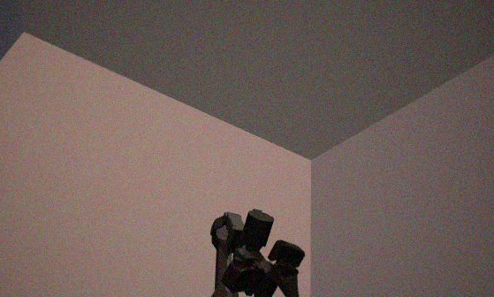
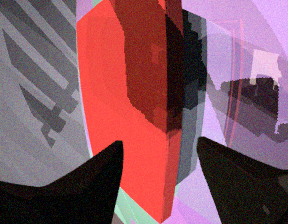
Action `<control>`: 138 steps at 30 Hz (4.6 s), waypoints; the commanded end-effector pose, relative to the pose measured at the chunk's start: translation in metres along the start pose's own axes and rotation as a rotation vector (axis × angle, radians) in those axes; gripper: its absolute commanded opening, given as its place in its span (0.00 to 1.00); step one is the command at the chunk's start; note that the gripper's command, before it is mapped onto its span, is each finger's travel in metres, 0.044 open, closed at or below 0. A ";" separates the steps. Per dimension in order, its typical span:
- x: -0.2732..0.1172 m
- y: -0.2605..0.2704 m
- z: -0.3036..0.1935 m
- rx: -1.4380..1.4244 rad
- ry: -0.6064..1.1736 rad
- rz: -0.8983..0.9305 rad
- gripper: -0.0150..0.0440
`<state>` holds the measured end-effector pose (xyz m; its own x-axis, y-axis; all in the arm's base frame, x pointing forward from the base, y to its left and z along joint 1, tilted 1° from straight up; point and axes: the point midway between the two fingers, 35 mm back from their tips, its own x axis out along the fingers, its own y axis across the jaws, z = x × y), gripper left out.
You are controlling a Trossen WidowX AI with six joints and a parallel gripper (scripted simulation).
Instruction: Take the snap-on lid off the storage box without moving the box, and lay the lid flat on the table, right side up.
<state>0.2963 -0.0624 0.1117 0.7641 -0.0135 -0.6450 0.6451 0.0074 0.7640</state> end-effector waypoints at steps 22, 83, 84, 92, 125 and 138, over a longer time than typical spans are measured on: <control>0.033 -0.003 -0.001 0.004 -0.004 0.002 0.55; 0.026 0.003 -0.002 0.002 0.000 0.001 0.25; 0.026 0.003 -0.002 0.002 0.000 0.001 0.25; 0.025 0.004 -0.002 0.002 0.000 0.001 0.25; 0.022 0.008 -0.003 0.001 0.001 0.002 0.25; 0.023 0.008 -0.003 0.001 0.001 0.002 0.25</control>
<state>0.3188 -0.0601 0.1028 0.7646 -0.0118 -0.6444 0.6445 0.0067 0.7646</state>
